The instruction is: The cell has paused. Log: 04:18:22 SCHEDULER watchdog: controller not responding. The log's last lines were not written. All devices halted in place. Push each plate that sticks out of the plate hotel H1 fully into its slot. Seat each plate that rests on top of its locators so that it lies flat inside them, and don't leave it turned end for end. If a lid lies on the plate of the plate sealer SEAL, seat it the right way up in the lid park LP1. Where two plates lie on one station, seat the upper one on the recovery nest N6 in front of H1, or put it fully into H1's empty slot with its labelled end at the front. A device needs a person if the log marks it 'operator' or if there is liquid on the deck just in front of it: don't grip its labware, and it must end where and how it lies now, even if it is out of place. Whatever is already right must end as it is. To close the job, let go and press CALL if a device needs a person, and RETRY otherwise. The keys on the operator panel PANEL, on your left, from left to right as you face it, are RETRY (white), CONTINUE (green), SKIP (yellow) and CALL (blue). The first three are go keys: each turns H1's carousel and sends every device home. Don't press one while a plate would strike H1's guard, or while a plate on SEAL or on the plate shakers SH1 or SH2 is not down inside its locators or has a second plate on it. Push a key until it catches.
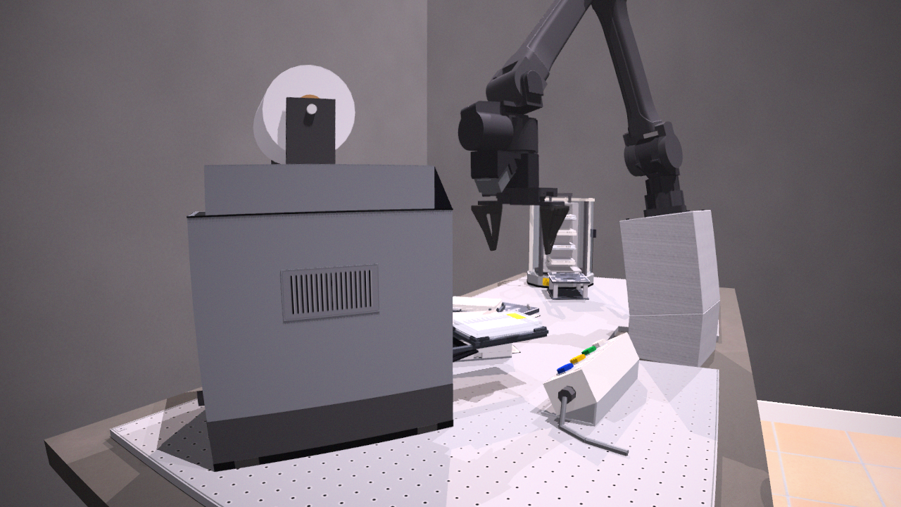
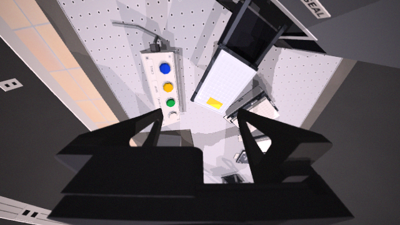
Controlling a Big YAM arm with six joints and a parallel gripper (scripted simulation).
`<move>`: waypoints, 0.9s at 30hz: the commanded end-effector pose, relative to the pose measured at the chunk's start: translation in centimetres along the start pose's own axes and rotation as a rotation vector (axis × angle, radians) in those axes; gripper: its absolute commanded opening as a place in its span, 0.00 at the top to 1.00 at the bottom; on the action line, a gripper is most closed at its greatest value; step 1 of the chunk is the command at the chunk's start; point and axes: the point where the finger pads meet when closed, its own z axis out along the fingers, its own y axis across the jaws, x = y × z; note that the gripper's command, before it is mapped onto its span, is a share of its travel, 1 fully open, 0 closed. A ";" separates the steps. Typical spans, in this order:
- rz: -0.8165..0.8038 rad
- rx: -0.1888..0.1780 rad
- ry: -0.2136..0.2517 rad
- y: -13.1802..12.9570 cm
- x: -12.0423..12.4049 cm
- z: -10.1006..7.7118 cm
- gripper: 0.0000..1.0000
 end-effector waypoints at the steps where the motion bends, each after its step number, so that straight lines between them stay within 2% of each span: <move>1: -0.111 0.022 -0.062 -1.3 -2.7 -2.2 0.00; 27: -0.671 0.039 -0.054 -1.3 -2.6 -2.2 0.00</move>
